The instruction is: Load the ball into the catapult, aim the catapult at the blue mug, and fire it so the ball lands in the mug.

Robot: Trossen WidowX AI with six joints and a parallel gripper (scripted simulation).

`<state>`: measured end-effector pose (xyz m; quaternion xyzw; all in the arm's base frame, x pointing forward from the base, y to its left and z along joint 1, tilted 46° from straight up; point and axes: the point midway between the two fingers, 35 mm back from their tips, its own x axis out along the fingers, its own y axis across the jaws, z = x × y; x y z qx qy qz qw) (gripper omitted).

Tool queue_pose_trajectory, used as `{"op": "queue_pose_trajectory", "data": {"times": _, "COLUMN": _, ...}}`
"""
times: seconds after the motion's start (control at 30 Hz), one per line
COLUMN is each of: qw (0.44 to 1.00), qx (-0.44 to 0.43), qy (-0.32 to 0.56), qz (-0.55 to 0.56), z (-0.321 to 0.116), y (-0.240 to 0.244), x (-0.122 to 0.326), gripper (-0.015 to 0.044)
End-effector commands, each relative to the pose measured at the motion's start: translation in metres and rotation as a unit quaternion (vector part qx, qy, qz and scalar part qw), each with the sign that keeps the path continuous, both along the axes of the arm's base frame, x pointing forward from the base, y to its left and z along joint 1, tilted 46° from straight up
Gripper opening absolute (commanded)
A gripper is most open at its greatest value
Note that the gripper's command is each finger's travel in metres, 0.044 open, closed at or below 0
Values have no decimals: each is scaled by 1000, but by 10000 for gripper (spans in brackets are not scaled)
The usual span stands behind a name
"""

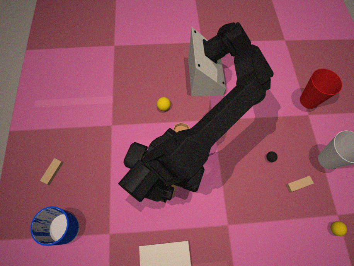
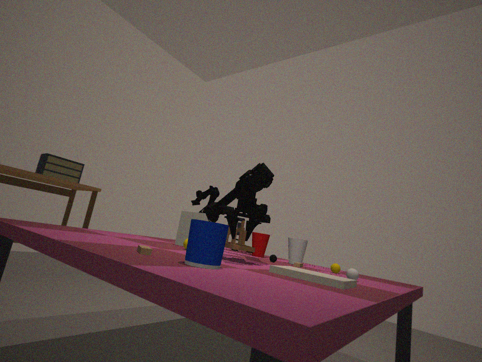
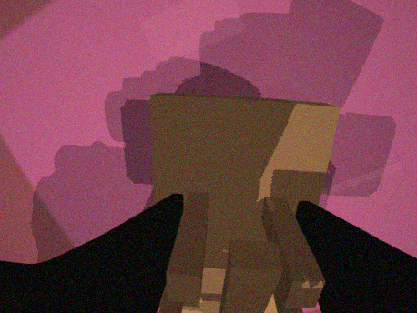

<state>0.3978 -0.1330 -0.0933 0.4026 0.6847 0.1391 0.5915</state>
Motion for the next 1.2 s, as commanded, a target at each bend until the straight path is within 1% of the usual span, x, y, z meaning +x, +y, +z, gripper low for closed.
{"op": "queue_pose_trajectory", "data": {"times": 0.0, "qw": 1000, "qx": -6, "qy": -2, "qz": -9, "z": 3, "y": -6, "x": 5, "gripper": 0}}
{"op": "queue_pose_trajectory", "data": {"times": 0.93, "qw": 1000, "qx": -5, "qy": -3, "qz": -8, "z": -29, "y": 25, "x": 8, "gripper": 0}}
{"op": "queue_pose_trajectory", "data": {"times": 1.13, "qw": 1000, "qx": -6, "qy": -3, "qz": -1, "z": -27, "y": 26, "x": 8, "gripper": 0}}
{"op": "queue_pose_trajectory", "data": {"times": 1.17, "qw": 1000, "qx": -6, "qy": -3, "qz": -1, "z": -27, "y": 26, "x": 8, "gripper": 26}}
